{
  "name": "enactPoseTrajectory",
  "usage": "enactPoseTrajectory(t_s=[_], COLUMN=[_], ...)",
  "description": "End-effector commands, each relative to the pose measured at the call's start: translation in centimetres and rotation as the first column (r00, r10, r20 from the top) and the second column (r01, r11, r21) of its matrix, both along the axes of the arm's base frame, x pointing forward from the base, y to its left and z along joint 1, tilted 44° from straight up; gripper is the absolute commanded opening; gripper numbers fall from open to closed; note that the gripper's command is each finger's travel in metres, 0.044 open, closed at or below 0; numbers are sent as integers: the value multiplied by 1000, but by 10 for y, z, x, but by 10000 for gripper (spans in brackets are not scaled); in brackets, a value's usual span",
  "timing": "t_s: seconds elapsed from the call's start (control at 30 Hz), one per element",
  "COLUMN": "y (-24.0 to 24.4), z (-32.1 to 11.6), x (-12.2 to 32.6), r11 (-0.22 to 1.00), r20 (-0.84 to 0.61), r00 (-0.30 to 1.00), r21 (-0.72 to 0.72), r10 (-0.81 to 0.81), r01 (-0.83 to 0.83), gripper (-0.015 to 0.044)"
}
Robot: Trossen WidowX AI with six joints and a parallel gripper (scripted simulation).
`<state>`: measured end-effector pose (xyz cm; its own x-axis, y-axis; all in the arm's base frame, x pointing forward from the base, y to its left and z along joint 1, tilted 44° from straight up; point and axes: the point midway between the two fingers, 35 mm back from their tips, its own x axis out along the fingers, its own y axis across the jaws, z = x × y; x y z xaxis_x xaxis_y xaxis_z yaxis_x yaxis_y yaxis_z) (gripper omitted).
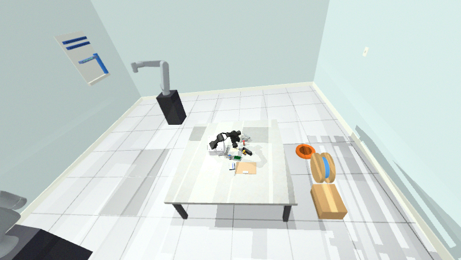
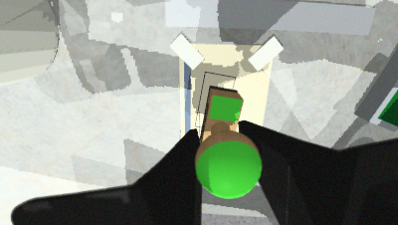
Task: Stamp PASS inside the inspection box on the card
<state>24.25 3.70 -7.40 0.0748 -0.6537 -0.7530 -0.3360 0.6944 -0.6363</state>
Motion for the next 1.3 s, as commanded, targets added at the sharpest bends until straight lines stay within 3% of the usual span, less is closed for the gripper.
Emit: enactPoseTrajectory(t_s=[0.0, 0.83, 1.27], y=[6, 31, 49], z=[4, 32, 27], x=[1, -3, 42], r11=[1000, 1000, 1000], r20=[5, 5, 9], r00=[1000, 1000, 1000], r21=[8, 8, 10], r10=[-6, -6, -8], r01=[6, 6, 8], gripper=[0, 0, 0])
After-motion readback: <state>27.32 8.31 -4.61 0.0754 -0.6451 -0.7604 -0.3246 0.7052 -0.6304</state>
